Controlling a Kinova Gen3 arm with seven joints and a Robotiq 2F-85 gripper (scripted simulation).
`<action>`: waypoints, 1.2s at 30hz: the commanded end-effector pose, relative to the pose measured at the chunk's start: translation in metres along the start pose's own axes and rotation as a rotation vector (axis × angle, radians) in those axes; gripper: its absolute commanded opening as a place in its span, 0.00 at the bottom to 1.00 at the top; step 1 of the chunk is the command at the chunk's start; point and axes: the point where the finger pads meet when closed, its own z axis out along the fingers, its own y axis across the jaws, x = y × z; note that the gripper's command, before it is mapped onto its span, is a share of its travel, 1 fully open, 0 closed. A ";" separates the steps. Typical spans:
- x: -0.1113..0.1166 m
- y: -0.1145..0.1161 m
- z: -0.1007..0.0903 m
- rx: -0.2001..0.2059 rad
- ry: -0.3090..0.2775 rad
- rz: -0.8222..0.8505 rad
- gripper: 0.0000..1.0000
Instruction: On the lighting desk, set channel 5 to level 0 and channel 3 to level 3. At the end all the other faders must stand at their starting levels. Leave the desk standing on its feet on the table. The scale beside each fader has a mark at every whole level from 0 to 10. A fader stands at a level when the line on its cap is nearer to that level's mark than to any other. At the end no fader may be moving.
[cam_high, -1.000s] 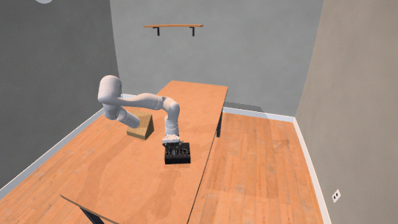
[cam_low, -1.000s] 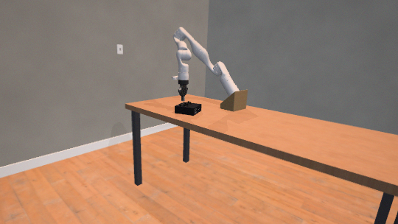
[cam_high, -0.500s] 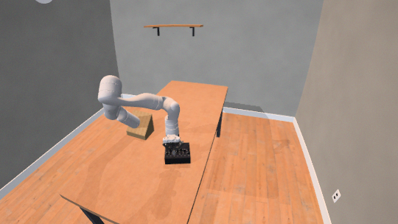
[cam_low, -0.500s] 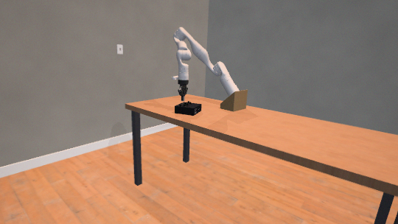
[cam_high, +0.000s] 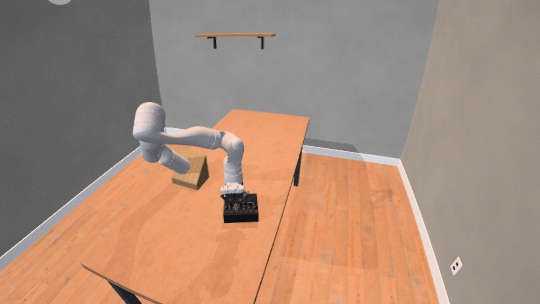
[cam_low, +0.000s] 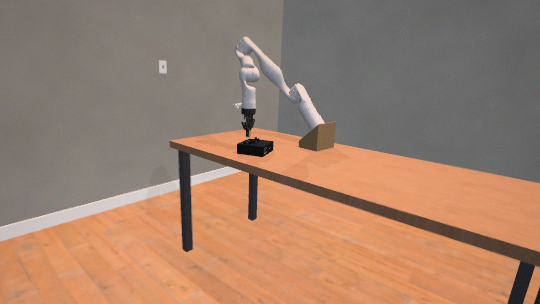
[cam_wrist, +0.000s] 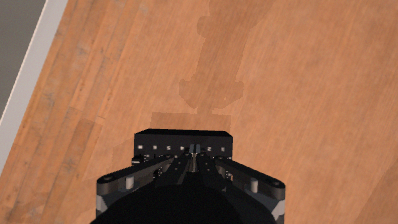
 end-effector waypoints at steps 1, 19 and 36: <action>0.002 -0.002 0.000 0.004 0.004 0.002 0.00; 0.002 -0.002 0.001 0.004 0.004 0.002 0.00; 0.002 -0.002 0.010 0.004 0.004 0.002 0.00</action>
